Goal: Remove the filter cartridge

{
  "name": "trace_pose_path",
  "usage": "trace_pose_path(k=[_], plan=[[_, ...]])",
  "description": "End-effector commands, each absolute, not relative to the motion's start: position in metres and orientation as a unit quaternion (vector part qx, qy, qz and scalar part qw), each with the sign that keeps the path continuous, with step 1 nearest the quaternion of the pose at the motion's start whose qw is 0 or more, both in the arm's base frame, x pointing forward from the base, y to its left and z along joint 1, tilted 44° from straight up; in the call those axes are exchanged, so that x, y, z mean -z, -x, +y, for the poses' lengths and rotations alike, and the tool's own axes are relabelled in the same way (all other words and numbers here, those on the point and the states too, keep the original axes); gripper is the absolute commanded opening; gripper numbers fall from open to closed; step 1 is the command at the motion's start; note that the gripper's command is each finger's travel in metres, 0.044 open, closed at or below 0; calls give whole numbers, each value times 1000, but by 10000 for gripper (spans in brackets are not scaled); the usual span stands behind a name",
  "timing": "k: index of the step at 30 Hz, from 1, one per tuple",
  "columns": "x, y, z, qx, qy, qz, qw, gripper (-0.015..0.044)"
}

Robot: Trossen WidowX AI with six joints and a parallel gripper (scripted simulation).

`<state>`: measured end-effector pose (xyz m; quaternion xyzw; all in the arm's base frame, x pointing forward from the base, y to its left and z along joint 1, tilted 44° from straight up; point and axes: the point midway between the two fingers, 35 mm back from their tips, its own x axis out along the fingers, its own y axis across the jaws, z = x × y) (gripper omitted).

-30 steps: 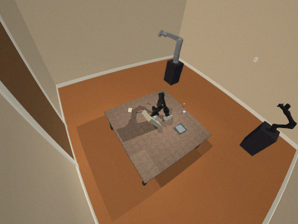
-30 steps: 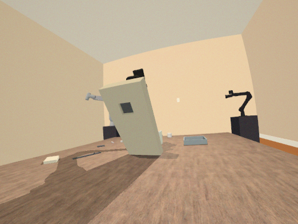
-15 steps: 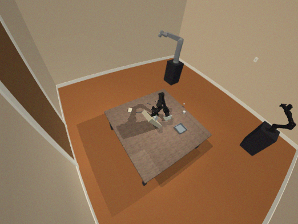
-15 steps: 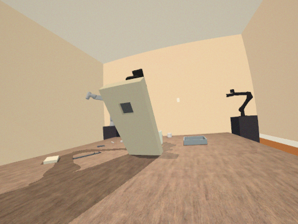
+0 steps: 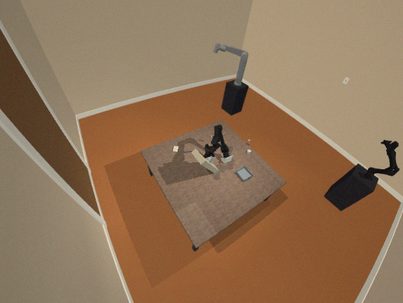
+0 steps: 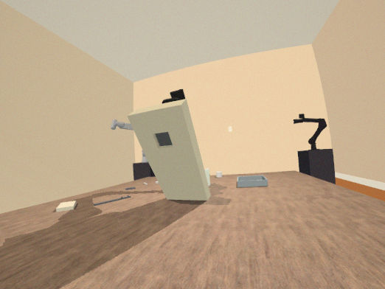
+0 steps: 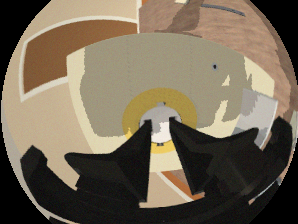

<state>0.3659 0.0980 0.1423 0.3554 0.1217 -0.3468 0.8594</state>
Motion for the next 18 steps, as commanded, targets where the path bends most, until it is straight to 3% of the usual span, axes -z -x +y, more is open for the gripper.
trace_pose_path(k=[1,18], plan=[[-140,-368,95,348,-356,123,858,99],[-138,-371,93,348,-356,123,858,99]])
